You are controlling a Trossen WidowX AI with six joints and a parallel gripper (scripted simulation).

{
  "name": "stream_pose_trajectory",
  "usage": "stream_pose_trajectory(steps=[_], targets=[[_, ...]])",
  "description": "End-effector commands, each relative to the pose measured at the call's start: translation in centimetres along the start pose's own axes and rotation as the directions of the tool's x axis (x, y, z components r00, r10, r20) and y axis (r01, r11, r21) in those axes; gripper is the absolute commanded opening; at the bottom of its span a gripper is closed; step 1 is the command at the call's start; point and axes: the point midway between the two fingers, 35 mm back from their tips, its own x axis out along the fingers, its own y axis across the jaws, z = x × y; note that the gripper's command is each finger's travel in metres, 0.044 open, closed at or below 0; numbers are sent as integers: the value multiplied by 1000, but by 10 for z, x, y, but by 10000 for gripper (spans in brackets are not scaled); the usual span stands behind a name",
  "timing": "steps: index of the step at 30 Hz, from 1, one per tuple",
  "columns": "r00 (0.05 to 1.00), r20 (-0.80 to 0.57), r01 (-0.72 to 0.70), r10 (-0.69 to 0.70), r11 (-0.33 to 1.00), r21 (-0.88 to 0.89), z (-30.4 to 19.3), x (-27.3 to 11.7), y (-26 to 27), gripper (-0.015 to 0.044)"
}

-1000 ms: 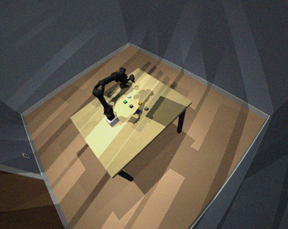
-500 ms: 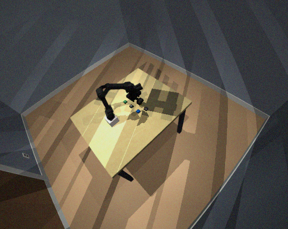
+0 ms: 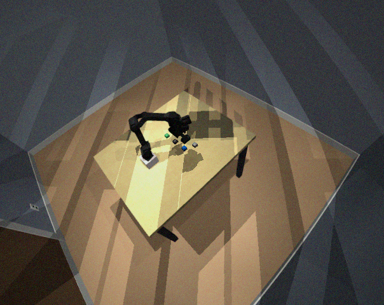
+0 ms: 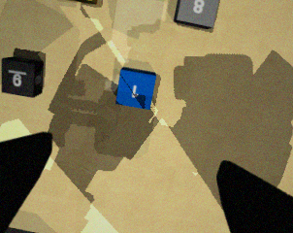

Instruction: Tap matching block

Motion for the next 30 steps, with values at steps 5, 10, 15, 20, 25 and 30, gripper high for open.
stream_pose_trajectory(steps=[5,10,15,20,25,30], targets=[[1000,-3,-6,6,1000,7,-1,1,1,400],[1000,-3,-6,6,1000,7,-1,1,1,400],[1000,-3,-11,11,1000,7,2,0,46,400],[1000,-4,-16,16,1000,7,-6,0,107,400],[1000,-4,-17,17,1000,7,-8,0,114,400],[1000,-4,-17,17,1000,7,-8,0,114,400]])
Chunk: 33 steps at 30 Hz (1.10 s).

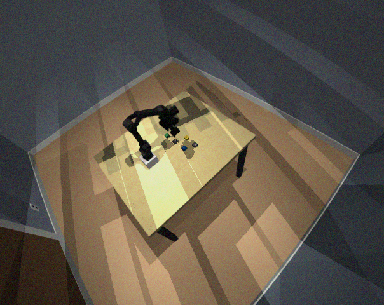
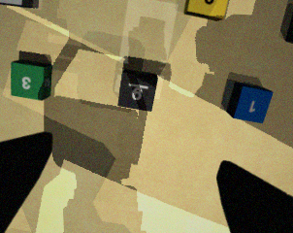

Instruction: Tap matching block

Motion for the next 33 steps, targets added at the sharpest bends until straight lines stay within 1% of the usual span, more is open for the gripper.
stream_pose_trajectory(steps=[1,14,16,22,24,33], targets=[[1000,-5,0,0,1000,4,-3,1,2,400],[1000,-5,-1,1,1000,4,-2,1,4,400],[1000,-5,-2,2,1000,4,1,1,19,400],[1000,-5,-9,9,1000,4,4,0,95,400],[1000,-5,-10,10,1000,4,1,0,111,400],[1000,-5,-11,11,1000,4,1,0,113,400]])
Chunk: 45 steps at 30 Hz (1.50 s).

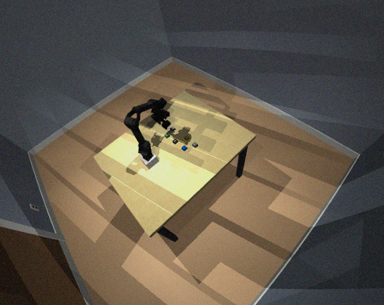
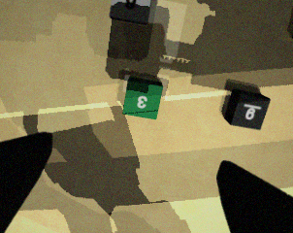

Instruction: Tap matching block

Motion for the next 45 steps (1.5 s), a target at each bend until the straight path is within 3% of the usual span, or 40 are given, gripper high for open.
stream_pose_trajectory(steps=[1,14,24,45], targets=[[1000,1,-2,2,1000,5,1,0,3,400],[1000,2,-2,2,1000,5,2,-1,4,400],[1000,9,-3,3,1000,5,91,-3,23,400],[1000,9,-3,3,1000,5,92,-2,23,400]])
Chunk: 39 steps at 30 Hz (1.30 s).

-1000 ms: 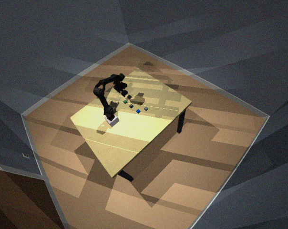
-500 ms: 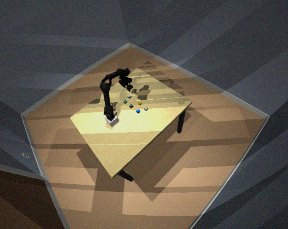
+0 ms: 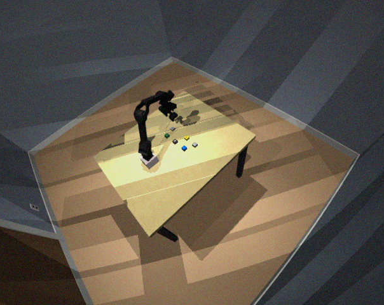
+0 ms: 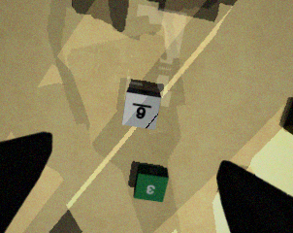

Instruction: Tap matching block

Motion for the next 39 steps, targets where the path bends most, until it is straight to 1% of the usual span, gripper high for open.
stream_pose_trajectory(steps=[1,2,4,7,8,16,17,28,39], targets=[[1000,-2,0,0,1000,-4,0,0,0,400],[1000,-2,0,0,1000,-4,0,0,0,400],[1000,-2,0,0,1000,-4,1,14,0,348],[1000,-2,0,0,1000,-4,1,68,0,269],[1000,-2,0,0,1000,-4,0,78,0,242],[1000,-2,0,0,1000,-4,0,81,0,32],[1000,-2,0,0,1000,-4,0,81,0,20],[1000,-2,0,0,1000,-4,0,81,0,20],[1000,-2,0,0,1000,-4,0,98,0,20]])
